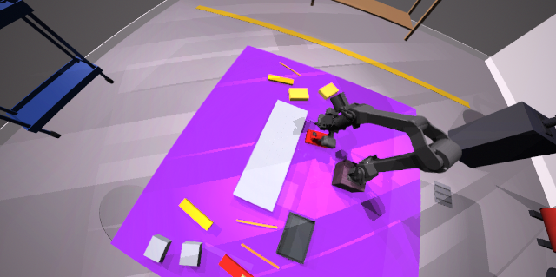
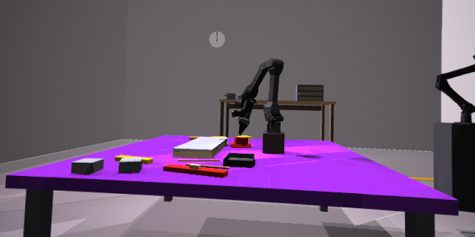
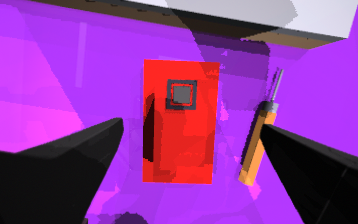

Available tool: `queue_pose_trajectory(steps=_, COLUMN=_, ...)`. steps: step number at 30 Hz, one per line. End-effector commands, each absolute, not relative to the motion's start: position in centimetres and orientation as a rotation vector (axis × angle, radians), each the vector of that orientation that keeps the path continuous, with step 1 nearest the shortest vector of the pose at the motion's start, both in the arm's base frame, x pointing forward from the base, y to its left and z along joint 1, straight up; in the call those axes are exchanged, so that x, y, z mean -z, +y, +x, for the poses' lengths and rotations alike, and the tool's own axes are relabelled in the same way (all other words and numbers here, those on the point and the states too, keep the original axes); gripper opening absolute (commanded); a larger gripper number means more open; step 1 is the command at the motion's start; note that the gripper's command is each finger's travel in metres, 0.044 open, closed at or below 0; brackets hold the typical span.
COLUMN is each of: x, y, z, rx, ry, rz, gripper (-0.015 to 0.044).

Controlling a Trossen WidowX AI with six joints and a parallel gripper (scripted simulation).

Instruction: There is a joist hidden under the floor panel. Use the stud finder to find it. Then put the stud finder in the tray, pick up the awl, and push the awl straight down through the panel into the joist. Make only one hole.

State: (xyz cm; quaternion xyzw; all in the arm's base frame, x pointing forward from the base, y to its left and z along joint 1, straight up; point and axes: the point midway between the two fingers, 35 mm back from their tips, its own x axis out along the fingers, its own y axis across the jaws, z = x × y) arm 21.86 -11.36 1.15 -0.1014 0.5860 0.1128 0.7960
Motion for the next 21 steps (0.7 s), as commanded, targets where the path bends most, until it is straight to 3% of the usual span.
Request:
queue_pose_trajectory(steps=1, x=-0.9, y=-10.8, z=21.6, rx=-0.253, ry=1.264, rz=-0.213, gripper=0.0440)
queue_pose_trajectory(steps=21, x=1.7, y=-10.9, z=21.8, rx=-0.253, ry=1.264, rz=-0.213, gripper=0.0440)
